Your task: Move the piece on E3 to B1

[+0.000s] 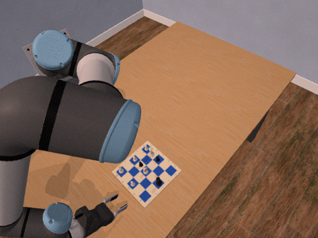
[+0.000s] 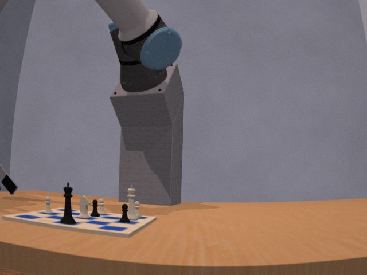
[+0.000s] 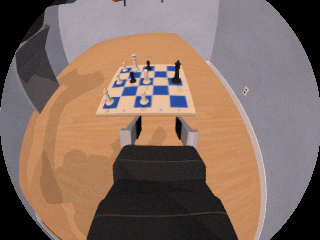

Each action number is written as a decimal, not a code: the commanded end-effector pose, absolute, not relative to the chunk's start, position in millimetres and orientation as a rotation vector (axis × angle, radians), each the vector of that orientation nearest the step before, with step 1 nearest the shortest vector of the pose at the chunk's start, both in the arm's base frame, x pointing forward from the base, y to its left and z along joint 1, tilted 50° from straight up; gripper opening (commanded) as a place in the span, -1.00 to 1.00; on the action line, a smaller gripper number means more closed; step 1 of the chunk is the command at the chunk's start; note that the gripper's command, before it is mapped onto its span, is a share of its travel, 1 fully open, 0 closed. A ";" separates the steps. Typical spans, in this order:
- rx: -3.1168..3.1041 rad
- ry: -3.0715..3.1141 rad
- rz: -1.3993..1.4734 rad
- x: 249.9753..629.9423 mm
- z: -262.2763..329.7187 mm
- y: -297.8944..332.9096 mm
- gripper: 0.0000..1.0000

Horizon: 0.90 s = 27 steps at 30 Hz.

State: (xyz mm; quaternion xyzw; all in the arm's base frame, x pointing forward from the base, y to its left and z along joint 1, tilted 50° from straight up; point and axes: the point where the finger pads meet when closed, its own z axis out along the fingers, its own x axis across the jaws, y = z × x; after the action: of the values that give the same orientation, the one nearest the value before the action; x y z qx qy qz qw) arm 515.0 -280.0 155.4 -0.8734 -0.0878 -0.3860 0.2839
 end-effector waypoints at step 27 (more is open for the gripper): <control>-2.338 -0.234 -1.032 449.5 214.2 -257.1 1.00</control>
State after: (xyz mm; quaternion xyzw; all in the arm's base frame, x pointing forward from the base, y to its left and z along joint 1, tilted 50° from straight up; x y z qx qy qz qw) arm 456.2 -261.0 213.1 -0.8746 -0.0881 -0.3874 0.2780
